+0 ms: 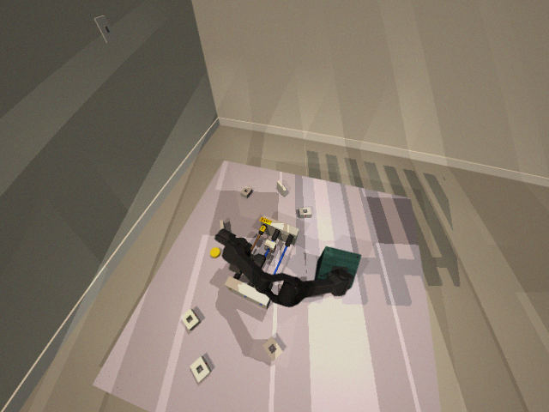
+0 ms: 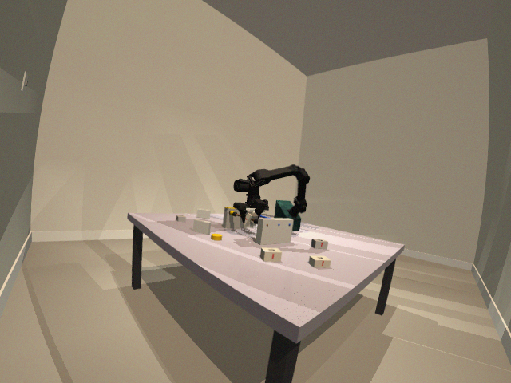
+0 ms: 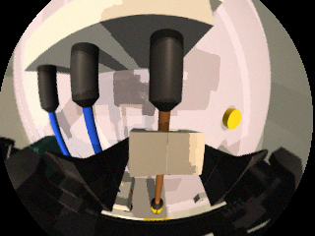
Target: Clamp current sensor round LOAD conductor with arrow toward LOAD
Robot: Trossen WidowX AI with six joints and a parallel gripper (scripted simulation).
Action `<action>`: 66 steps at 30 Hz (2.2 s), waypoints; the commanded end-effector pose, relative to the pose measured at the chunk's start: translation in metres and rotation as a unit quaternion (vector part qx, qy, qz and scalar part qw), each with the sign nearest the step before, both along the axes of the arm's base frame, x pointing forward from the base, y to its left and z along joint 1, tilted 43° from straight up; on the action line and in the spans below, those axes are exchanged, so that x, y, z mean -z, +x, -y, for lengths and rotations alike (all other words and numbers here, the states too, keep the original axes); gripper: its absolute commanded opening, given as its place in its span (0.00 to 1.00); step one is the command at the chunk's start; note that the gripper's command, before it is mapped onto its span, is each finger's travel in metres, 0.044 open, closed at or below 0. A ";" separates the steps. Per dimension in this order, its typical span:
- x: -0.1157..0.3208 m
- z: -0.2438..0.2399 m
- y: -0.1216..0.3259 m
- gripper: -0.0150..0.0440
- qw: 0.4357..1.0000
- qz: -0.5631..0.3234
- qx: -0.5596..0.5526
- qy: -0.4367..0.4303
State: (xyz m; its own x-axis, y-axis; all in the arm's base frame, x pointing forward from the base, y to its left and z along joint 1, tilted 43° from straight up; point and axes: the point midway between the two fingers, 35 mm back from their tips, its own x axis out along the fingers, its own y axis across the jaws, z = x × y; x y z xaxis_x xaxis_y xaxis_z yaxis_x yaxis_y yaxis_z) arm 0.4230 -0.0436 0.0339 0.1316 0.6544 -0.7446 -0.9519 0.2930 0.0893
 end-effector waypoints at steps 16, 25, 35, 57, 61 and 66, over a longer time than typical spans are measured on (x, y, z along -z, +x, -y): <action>-0.001 0.000 0.000 0.25 1.000 0.002 0.000 0.001; -0.001 0.000 0.000 0.25 1.000 0.002 0.000 0.001; 0.000 0.000 0.000 0.65 1.000 0.000 0.000 0.000; -0.014 0.003 0.000 1.00 0.994 0.083 0.071 -0.023; -0.009 -0.001 0.002 1.00 0.993 0.088 0.076 -0.025; -0.004 -0.006 0.005 1.00 0.992 0.094 0.082 -0.027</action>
